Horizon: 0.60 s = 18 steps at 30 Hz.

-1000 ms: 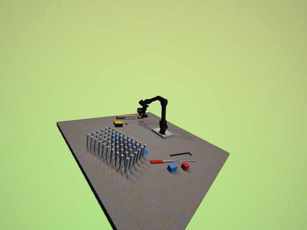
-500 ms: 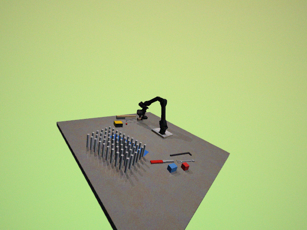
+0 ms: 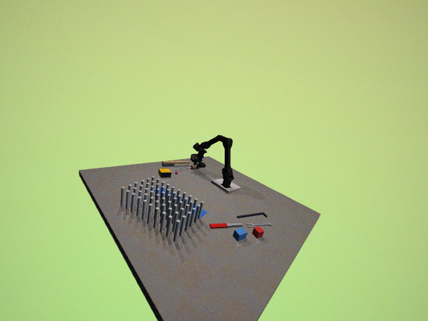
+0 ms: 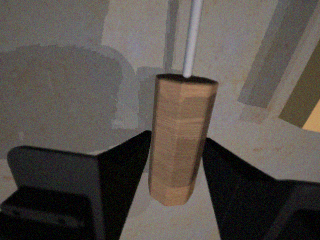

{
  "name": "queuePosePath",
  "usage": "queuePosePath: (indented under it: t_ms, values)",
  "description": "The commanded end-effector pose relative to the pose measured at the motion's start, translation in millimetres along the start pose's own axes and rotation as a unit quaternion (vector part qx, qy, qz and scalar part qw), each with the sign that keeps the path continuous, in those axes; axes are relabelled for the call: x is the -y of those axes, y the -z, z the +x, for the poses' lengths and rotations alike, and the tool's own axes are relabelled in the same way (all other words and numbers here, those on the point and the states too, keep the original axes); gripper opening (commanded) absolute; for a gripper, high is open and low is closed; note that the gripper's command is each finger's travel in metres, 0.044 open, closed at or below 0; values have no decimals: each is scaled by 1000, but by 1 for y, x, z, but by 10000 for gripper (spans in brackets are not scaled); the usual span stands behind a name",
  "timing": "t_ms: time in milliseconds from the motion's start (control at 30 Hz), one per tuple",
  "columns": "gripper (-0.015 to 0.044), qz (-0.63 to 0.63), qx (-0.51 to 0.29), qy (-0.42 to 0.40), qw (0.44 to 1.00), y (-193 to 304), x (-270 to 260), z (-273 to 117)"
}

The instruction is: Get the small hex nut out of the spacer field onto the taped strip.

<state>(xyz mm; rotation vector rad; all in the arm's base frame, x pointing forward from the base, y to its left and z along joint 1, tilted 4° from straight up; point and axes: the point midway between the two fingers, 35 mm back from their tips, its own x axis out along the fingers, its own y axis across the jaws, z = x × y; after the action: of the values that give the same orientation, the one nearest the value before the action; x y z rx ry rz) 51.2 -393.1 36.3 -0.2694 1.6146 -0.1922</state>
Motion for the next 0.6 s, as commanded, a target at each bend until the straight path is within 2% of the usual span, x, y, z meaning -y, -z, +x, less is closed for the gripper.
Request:
queuePosePath:
  t_ms: [0,267,333,467,567]
  values:
    - [236,0,0,0,1000,0,0,0]
    - [440,0,0,0,1000,0,0,0]
    - [440,0,0,0,1000,0,4,-11]
    - [440,0,0,0,1000,0,18,-65]
    - [440,0,0,0,1000,0,18,-68]
